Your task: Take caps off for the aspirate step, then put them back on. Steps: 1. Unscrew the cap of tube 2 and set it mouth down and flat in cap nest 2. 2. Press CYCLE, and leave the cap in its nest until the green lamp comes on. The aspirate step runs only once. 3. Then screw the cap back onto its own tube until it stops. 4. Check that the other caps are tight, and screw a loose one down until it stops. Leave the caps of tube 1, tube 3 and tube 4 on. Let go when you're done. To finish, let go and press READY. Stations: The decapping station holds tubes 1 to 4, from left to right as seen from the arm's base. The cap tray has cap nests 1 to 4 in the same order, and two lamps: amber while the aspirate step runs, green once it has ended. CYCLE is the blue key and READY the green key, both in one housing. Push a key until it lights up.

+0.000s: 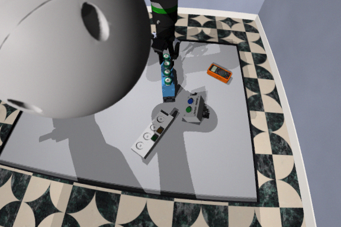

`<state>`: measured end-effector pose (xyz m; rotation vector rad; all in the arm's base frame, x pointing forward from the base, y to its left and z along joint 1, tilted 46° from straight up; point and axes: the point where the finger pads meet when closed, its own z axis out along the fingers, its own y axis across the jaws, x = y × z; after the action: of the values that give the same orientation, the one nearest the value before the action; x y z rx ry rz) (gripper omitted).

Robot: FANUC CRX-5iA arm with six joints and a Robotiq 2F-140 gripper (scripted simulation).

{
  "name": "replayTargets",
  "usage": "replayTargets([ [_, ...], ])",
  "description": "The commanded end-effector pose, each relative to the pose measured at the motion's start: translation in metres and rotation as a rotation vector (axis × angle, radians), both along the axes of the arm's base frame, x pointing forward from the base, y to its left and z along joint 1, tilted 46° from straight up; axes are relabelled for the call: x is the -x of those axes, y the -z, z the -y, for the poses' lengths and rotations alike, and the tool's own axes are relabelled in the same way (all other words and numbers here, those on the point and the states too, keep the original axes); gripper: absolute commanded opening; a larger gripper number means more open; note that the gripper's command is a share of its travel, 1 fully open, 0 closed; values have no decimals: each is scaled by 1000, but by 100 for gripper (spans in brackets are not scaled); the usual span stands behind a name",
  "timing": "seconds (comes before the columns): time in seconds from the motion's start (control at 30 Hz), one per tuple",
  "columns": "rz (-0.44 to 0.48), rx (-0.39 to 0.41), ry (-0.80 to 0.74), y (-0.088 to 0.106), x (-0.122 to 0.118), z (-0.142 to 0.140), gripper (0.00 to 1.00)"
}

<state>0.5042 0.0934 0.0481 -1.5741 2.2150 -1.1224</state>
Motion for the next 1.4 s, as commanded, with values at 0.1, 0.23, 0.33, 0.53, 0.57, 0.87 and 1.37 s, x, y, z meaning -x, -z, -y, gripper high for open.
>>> replayTargets([
  [0.1,1,0,-1,1,-1,0,41],
  [0.23,1,0,-1,1,-1,0,30],
  [0.33,1,-1,-1,1,-1,0,30],
  [0.53,1,-1,-1,1,-1,0,30],
  [0.57,1,-1,-1,1,-1,0,30],
  [0.87,-138,166,-208,1,-2,1,30],
  [1.37,-430,520,-648,2,-2,1,30],
])
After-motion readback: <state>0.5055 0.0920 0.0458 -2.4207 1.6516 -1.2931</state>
